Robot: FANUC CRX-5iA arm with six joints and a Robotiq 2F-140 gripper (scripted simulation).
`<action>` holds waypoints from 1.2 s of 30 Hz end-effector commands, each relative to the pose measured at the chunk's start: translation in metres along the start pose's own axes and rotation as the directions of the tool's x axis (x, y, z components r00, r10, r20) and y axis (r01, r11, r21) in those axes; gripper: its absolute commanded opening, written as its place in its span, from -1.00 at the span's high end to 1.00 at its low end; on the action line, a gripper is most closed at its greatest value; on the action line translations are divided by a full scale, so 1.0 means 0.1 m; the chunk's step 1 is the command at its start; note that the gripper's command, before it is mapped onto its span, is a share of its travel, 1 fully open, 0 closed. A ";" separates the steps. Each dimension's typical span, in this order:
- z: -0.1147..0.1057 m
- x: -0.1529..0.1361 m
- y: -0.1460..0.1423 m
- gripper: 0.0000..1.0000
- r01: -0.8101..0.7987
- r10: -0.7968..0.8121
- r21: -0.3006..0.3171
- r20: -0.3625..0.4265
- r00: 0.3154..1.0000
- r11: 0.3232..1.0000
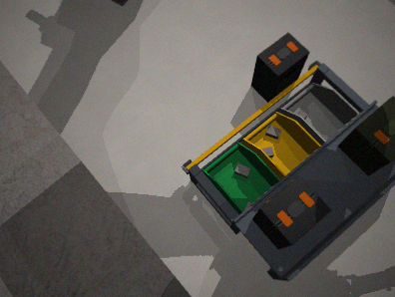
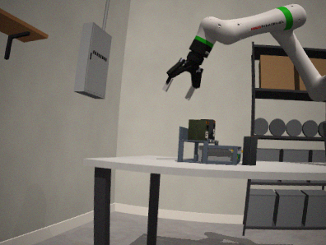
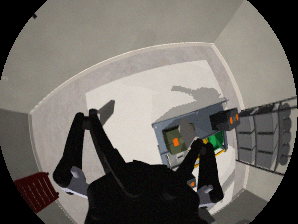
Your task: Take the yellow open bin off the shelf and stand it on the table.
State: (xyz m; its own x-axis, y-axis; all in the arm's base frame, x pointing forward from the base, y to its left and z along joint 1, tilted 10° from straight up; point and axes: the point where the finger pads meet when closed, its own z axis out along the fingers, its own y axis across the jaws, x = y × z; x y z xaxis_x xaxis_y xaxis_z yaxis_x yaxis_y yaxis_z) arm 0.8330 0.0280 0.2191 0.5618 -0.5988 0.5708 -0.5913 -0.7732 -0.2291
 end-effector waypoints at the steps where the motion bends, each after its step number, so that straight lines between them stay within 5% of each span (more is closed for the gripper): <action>1: -0.05 -0.07 0.05 -1.00 0.000 0.000 0.000 0.000 1.000 1.000; 5: -0.23 -0.37 0.24 -1.00 0.000 0.000 0.000 -0.001 1.000 1.000; 17: -0.23 -0.37 0.24 -1.00 0.000 0.000 0.000 -0.001 1.000 1.000; 22: -0.46 -0.74 0.48 -1.00 0.000 0.000 0.000 -0.001 1.000 1.000; 36: -0.55 -0.89 0.58 -1.00 0.000 0.000 0.000 -0.001 1.000 1.000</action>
State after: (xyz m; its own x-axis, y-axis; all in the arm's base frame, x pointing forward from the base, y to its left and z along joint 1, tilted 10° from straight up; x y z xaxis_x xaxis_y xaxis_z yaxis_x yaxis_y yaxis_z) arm 0.7344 0.0450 0.2016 0.5617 -0.5986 0.5711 -0.5910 -0.7734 -0.2294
